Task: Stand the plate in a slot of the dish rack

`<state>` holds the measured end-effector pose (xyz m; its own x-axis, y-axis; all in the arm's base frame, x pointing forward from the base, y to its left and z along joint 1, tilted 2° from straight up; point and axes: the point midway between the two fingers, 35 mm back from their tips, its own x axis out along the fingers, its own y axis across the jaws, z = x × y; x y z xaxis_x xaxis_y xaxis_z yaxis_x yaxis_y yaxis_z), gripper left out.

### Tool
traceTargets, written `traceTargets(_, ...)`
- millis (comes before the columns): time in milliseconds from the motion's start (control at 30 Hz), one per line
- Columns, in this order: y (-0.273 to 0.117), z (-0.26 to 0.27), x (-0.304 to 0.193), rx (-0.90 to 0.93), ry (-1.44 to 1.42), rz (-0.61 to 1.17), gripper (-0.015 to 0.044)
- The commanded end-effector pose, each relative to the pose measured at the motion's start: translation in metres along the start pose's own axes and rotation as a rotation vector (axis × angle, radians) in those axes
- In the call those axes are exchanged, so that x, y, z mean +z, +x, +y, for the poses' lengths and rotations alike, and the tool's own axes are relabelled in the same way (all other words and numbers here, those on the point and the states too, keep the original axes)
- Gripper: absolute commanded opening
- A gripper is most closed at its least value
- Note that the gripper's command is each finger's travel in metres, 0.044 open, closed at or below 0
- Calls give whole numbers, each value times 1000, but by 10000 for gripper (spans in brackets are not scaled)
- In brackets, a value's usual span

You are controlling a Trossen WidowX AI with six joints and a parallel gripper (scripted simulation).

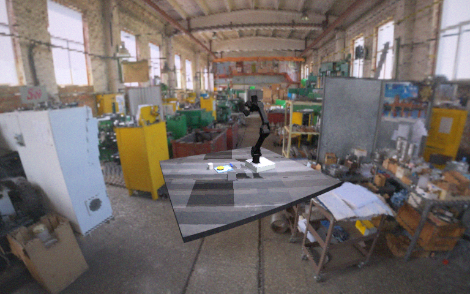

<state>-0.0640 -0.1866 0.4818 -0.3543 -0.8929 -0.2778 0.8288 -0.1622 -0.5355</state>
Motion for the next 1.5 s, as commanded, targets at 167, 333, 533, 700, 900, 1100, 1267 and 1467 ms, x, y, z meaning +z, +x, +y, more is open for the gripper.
traceTargets(167,56,69,12,260,-35,22,400)
traceTargets(333,79,121,15,414,-99,50,400)
traceTargets(533,96,191,13,592,-181,95,400)
traceTargets(700,99,253,5,732,-260,141,400)
traceTargets(900,89,324,-9,874,-382,178,400)
traceTargets(1100,67,391,-32,1001,-515,218,400)
traceTargets(1267,41,443,-63,1102,-615,288,400)
traceTargets(1467,4,495,-110,1199,-759,375,400)
